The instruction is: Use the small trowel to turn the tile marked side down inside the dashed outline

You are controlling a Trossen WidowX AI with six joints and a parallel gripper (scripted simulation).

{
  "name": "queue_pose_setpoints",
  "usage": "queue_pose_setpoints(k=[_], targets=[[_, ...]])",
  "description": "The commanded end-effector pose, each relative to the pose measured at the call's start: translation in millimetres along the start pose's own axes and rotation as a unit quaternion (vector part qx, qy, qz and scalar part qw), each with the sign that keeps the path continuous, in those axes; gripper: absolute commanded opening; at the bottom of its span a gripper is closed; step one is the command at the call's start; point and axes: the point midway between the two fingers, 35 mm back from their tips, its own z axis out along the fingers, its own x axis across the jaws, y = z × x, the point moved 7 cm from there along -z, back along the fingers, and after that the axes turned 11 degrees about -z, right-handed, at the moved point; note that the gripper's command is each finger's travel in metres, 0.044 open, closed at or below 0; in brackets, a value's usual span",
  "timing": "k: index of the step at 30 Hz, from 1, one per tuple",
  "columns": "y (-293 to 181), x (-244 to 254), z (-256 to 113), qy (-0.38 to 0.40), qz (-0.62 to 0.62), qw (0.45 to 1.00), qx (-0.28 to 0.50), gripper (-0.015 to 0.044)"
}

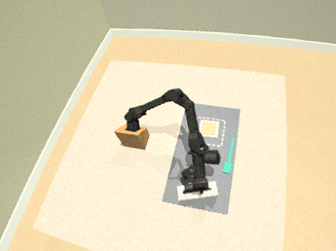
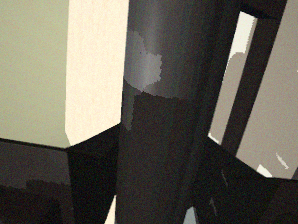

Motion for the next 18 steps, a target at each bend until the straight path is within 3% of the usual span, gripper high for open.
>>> queue_pose_setpoints(k=[1,12,18], targets=[[0.0,0.2,2.0,0.006,0.006,1.000,0.001,0.0000],[0.0,0.2,2.0,0.006,0.006,1.000,0.001,0.0289],[0.0,0.2,2.0,0.006,0.006,1.000,0.001,0.0300]])
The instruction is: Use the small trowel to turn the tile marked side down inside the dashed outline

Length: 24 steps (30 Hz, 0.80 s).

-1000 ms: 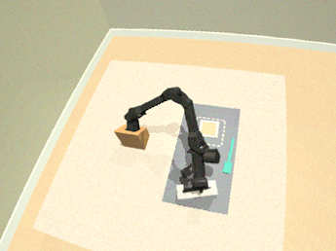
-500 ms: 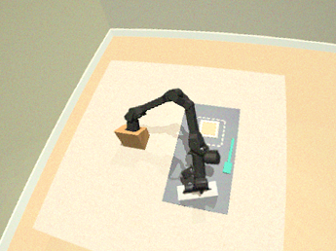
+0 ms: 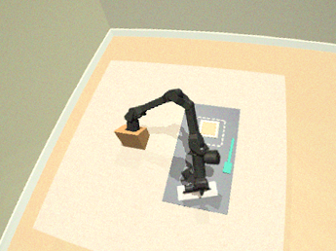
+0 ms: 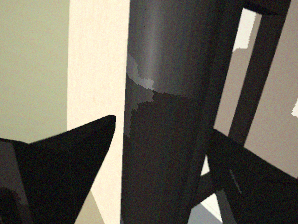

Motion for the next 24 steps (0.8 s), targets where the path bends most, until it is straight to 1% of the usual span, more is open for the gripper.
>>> queue_pose_setpoints(k=[1,5,15,20,22,24], targets=[[0.1,0.8,-0.1,0.003,0.002,1.000,-0.001,0.0300],[-0.1,0.9,-3.7,0.003,0.002,1.000,-0.001,0.0300],[-0.3,0.2,-56.2,0.000,0.000,1.000,0.000,0.0300],[0.9,1.3,-61.7,0.000,0.000,1.000,0.000,0.0300],[9.2,11.1,-78.8,0.000,0.000,1.000,0.000,0.0300],[23.7,24.3,-105.1,0.001,-0.001,1.000,0.000,0.0300]])
